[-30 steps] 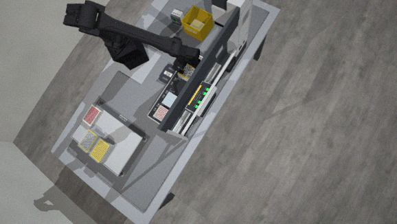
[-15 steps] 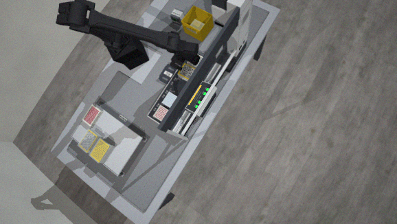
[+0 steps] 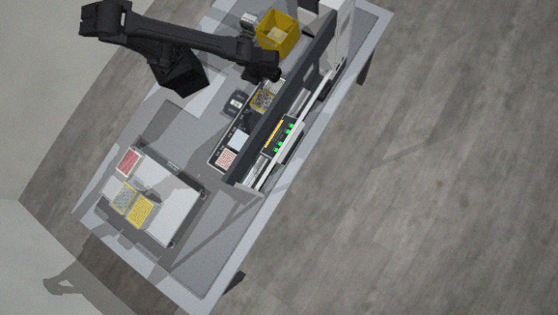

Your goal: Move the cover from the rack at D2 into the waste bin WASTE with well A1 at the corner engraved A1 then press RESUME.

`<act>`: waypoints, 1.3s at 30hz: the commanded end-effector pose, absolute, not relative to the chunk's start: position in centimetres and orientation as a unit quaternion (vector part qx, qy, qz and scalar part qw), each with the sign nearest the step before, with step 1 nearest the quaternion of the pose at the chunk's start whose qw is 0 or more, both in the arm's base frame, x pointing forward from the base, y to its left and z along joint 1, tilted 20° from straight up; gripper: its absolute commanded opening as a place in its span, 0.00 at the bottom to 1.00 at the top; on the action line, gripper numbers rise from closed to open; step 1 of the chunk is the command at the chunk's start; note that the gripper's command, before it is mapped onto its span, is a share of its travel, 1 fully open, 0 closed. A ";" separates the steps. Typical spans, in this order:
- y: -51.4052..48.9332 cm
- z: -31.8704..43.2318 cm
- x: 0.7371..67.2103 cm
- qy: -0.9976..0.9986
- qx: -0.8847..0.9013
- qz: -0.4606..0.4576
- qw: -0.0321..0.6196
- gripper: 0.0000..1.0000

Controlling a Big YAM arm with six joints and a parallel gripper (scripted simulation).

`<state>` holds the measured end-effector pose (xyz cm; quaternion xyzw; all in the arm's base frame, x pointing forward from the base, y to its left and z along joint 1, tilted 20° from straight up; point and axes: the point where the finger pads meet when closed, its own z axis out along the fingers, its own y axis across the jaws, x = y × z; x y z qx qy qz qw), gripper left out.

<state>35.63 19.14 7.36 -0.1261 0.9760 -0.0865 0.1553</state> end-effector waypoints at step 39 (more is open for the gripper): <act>35.3 3.9 26.2 0.976 -0.122 -0.072 0.165 0.00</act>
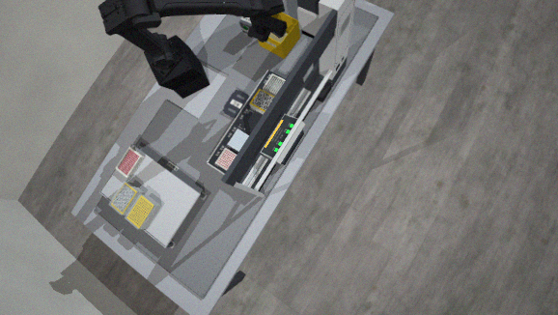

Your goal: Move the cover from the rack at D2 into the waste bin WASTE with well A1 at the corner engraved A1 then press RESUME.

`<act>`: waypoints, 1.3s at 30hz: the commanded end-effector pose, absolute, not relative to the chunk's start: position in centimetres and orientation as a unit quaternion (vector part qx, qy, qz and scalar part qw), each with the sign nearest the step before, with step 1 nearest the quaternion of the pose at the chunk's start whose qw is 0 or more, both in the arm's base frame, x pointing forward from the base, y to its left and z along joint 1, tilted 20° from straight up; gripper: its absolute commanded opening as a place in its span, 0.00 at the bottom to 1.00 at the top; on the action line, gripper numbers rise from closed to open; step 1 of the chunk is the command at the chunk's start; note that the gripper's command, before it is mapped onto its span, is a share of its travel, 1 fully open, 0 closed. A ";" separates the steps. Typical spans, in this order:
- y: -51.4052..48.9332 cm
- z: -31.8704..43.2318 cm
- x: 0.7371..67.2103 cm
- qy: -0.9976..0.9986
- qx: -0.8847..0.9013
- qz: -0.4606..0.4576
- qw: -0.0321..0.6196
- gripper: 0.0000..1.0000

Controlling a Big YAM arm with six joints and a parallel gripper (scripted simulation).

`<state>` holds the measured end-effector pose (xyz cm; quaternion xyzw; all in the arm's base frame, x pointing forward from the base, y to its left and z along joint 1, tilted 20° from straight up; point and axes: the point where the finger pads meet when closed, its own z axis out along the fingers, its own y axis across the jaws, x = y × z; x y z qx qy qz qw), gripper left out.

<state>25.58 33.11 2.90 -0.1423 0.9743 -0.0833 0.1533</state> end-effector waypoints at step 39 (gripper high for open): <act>49.3 -0.7 15.3 0.977 -0.123 -0.066 0.159 0.00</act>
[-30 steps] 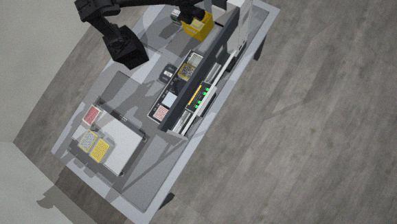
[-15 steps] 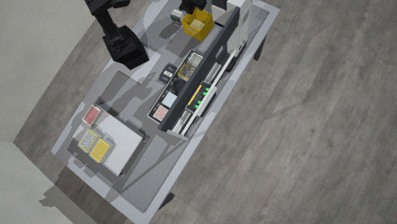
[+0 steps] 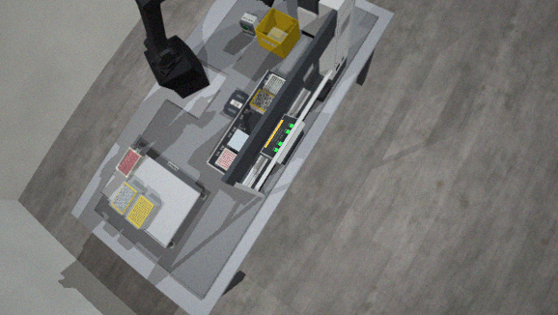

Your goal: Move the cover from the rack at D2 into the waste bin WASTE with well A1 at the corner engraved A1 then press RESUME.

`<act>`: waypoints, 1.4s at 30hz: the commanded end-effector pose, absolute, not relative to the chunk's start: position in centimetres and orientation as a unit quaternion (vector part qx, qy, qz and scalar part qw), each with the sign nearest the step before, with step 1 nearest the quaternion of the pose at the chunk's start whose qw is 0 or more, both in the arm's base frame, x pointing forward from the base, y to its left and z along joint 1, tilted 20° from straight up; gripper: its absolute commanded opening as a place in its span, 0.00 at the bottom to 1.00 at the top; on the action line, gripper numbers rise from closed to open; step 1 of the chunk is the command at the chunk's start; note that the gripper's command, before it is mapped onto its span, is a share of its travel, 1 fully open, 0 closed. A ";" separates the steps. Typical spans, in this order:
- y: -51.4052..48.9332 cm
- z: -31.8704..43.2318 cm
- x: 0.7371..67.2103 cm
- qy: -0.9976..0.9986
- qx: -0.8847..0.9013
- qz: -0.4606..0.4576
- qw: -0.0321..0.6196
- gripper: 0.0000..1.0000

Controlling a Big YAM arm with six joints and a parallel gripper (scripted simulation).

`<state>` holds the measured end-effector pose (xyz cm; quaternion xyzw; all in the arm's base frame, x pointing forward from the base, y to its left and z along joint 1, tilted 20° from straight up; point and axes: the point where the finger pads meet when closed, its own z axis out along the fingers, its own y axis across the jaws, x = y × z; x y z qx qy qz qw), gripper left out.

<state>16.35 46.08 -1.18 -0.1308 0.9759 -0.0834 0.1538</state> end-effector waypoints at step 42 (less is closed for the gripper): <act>47.6 -1.8 15.6 0.977 -0.119 -0.084 0.154 0.00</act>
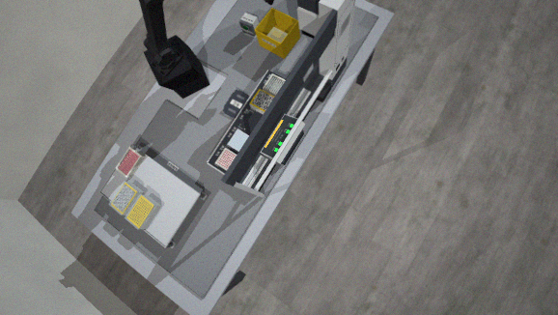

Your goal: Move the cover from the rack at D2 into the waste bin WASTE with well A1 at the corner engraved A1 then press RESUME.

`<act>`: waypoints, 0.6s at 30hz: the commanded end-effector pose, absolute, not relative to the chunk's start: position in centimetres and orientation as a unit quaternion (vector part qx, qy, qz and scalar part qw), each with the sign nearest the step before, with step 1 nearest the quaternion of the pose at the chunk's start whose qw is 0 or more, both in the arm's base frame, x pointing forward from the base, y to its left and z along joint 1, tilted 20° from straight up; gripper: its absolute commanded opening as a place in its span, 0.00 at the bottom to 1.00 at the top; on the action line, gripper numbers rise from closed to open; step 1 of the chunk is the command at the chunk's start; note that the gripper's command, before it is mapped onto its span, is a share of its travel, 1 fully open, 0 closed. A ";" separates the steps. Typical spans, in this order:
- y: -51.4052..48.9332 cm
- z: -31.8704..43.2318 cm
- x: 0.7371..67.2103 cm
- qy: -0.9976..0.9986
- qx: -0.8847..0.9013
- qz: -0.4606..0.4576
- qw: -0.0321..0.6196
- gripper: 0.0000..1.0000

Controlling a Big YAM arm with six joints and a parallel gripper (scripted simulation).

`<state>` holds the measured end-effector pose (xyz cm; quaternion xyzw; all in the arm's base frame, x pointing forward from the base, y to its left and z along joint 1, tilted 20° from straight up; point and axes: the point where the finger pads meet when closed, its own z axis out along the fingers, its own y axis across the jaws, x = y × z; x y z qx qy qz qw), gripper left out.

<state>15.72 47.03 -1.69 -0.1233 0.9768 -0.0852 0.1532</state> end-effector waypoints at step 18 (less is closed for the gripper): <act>41.1 0.7 17.5 0.978 -0.118 -0.068 0.161 0.00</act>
